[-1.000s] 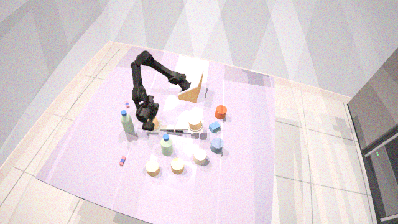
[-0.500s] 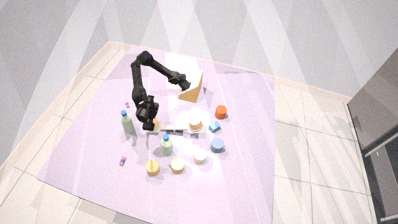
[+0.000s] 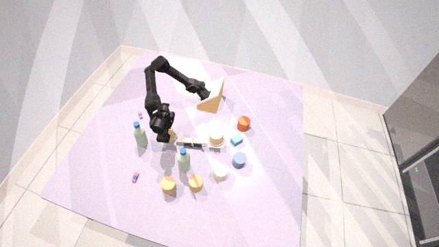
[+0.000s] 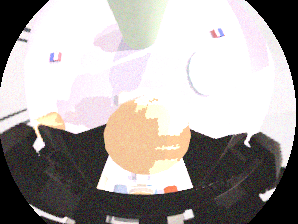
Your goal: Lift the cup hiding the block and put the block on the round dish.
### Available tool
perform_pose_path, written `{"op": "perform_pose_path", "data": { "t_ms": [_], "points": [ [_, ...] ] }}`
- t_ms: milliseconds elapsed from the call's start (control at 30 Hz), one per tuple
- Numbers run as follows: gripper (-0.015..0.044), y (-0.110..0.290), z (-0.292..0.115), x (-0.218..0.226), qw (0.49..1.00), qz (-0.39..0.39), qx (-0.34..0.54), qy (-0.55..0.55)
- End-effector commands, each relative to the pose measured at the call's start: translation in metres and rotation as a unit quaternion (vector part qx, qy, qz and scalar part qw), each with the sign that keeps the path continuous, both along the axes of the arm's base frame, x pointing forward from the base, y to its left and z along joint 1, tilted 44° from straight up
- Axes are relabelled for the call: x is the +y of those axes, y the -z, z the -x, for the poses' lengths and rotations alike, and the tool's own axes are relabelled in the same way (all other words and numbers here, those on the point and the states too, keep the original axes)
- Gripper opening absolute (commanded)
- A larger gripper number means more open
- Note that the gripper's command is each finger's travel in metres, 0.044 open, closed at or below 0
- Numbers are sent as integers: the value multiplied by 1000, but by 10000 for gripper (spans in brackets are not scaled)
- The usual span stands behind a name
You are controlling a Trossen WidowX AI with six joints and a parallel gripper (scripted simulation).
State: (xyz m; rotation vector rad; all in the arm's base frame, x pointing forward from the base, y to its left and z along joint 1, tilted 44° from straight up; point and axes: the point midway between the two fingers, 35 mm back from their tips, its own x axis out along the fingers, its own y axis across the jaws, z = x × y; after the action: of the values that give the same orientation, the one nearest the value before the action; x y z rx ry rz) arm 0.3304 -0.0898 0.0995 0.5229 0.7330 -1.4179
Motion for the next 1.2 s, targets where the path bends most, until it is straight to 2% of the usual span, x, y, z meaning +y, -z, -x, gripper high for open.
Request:
{"op": "perform_pose_path", "data": {
  "t_ms": [0, 1167],
  "points": [
    [0, -5, -3, 6, 1000, -2, -4, -3],
    [0, -37, -6, 38, 1000, -4, -4, -6]
  ]
}}
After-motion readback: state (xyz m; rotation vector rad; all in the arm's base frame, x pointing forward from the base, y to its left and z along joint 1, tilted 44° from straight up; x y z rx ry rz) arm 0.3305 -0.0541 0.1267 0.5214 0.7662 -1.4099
